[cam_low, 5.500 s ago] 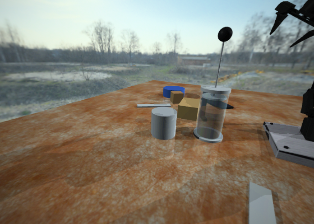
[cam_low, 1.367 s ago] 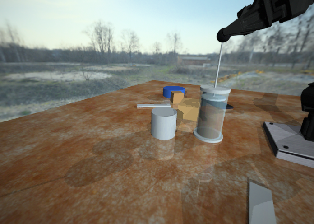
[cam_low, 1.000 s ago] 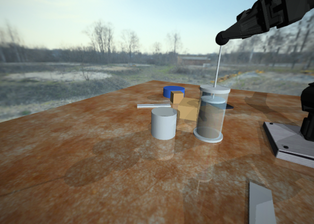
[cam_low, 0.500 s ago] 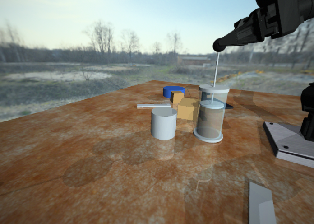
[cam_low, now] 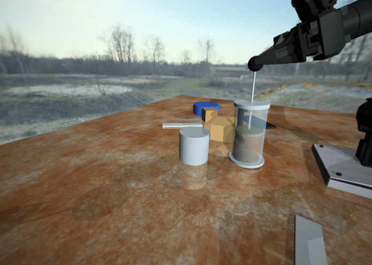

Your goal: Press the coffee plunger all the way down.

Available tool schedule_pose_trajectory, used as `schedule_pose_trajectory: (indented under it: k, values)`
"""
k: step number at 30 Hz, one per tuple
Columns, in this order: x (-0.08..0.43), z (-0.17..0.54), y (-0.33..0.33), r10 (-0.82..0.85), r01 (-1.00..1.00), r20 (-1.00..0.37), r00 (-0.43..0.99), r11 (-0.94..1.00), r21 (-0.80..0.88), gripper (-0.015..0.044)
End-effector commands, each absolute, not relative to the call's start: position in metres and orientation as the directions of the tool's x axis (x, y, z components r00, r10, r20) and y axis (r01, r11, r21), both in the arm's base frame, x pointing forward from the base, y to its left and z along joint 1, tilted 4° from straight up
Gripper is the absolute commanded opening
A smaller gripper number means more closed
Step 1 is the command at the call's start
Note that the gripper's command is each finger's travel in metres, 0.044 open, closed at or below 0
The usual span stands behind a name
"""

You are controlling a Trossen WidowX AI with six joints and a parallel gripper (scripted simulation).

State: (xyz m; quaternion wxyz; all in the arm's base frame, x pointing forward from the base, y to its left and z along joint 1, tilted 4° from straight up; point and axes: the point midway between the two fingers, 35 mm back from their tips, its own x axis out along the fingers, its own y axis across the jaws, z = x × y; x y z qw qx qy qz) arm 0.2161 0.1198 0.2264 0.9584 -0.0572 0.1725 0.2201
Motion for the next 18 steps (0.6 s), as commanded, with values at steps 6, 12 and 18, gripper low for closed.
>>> schedule_pose_trajectory:
  k: [6, 12, 18]
  values:
    - [0.218, 0.181, 0.119, 0.380, -0.446, -0.444, 0.811, 0.893, -0.051, 0.0127]
    - [0.223, 0.177, 0.120, 0.380, -0.446, -0.444, 0.812, 0.893, -0.051, 0.0127]
    - [0.226, 0.178, 0.122, 0.380, -0.446, -0.443, 0.812, 0.894, -0.051, 0.0127]
